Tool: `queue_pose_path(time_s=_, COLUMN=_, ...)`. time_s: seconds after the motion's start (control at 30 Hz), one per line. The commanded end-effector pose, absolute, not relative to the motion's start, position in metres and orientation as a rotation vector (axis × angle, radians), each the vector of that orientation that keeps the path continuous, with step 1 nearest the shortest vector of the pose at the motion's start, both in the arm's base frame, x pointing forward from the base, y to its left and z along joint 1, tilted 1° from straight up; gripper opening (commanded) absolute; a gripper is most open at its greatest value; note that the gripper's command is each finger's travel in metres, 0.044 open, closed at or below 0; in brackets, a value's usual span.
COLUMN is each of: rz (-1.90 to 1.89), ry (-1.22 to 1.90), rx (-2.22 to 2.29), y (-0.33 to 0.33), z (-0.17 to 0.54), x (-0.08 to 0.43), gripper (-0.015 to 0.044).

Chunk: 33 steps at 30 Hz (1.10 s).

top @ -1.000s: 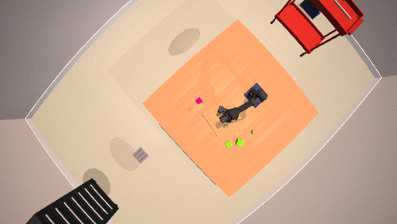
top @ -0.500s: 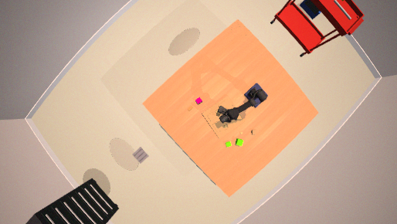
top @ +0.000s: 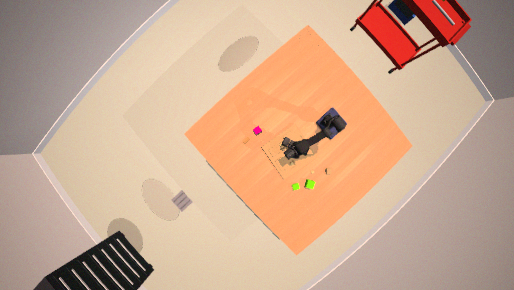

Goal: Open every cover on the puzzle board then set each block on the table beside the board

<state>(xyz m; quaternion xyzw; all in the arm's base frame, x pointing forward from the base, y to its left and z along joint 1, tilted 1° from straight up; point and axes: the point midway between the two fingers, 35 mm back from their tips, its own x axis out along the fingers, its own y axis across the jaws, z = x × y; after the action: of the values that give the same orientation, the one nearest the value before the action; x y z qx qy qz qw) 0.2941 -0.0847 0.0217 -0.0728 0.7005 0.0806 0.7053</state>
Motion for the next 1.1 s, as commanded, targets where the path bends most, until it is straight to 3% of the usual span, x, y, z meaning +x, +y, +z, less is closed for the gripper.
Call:
queue_pose_path(time_s=0.0, rz=0.178, ry=1.555, rx=-0.163, y=-0.085, z=0.027, x=0.295, gripper=0.008)
queue_pose_path(time_s=1.07, rz=0.175, ry=1.56, rx=-0.162, y=-0.085, z=0.068, x=0.294, gripper=0.008)
